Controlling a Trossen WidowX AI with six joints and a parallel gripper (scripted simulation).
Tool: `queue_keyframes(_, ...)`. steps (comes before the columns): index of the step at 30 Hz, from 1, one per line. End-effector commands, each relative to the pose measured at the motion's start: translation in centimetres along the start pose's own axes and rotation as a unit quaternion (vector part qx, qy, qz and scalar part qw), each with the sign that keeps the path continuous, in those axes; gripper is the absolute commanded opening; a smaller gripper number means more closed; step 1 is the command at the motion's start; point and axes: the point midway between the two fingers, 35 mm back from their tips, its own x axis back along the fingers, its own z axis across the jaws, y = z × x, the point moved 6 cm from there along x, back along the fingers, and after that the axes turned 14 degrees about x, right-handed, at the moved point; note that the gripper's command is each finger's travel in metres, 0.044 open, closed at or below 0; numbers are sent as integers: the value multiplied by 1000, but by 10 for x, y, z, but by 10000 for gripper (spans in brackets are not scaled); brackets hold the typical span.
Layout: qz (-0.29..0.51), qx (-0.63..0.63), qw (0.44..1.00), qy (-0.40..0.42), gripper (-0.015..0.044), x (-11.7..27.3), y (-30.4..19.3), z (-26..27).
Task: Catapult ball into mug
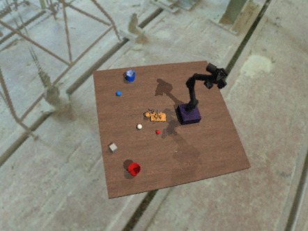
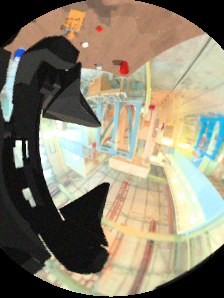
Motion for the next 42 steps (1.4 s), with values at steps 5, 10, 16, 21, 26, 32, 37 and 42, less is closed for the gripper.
queue_keyframes(5, 36, 123, 992, -4, 440, -7, 15, -5)
queue_keyframes(10, 59, 203, 977, -2, 440, -14, 24, -6)
queue_keyframes(16, 83, 281, 956, 4, 440, -23, 31, -6)
queue_keyframes(21, 99, 350, 931, 11, 440, -32, 39, -6)
queue_keyframes(26, 108, 428, 897, 20, 440, -42, 49, -3)
queue_keyframes(32, 114, 515, 849, 33, 440, -56, 62, 2)
queue_keyframes(37, 114, 581, 804, 44, 440, -68, 71, 9)
queue_keyframes(42, 109, 646, 753, 55, 440, -81, 81, 17)
